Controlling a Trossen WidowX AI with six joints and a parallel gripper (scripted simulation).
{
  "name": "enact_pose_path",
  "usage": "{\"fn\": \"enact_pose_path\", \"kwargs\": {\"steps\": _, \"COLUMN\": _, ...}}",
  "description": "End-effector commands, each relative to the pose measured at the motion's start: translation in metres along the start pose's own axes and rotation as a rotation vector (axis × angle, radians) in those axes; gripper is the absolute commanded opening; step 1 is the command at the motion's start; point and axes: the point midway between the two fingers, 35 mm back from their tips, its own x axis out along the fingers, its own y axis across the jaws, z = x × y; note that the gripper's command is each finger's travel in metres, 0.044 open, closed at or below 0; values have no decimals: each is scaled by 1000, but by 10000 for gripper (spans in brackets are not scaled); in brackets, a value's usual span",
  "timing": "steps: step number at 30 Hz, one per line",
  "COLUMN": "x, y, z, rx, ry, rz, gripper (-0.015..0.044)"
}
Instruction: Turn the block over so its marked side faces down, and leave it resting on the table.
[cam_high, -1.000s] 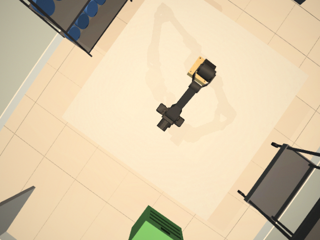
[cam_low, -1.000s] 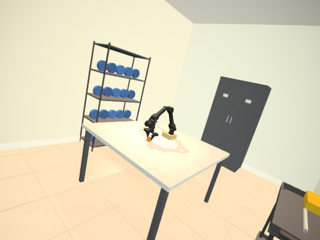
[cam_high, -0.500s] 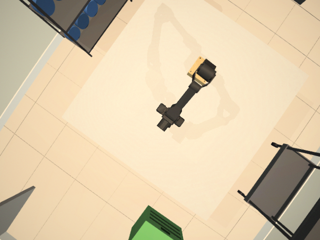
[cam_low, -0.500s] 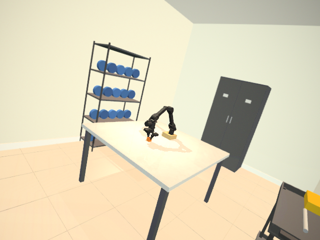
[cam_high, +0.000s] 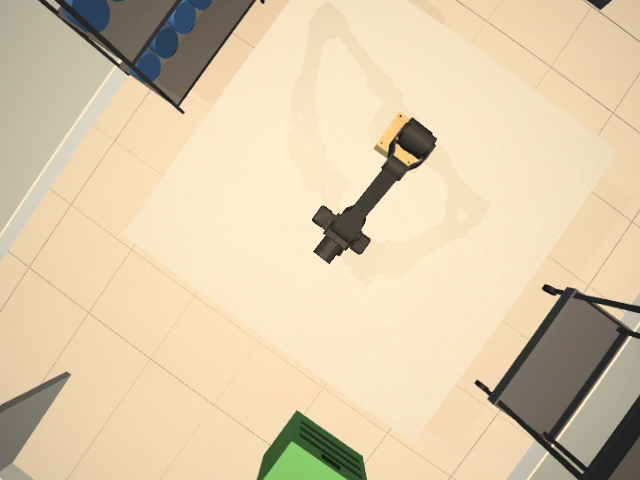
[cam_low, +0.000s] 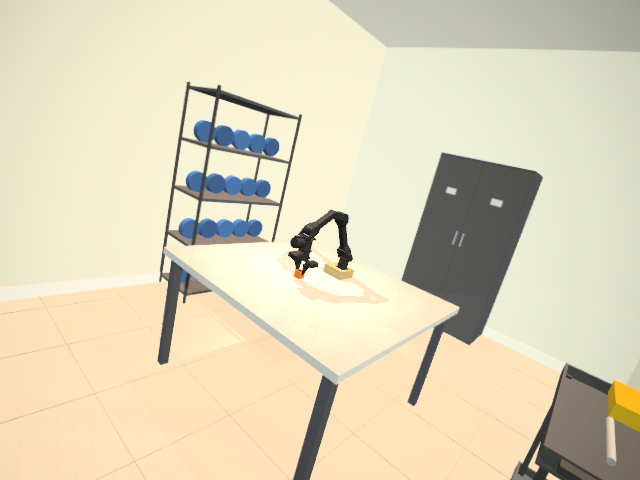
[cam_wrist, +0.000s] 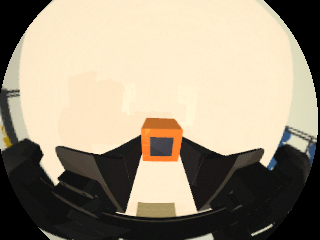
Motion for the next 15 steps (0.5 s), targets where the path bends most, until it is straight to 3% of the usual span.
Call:
{"fn": "enact_pose_path", "kwargs": {"steps": 1, "x": -1, "y": 0, "z": 0, "rx": -4, "ry": -15, "rz": 3, "gripper": 0}}
{"fn": "enact_pose_path", "kwargs": {"steps": 15, "x": 7, "y": 0, "z": 3, "rx": -2, "ry": -217, "rz": 4, "gripper": 0}}
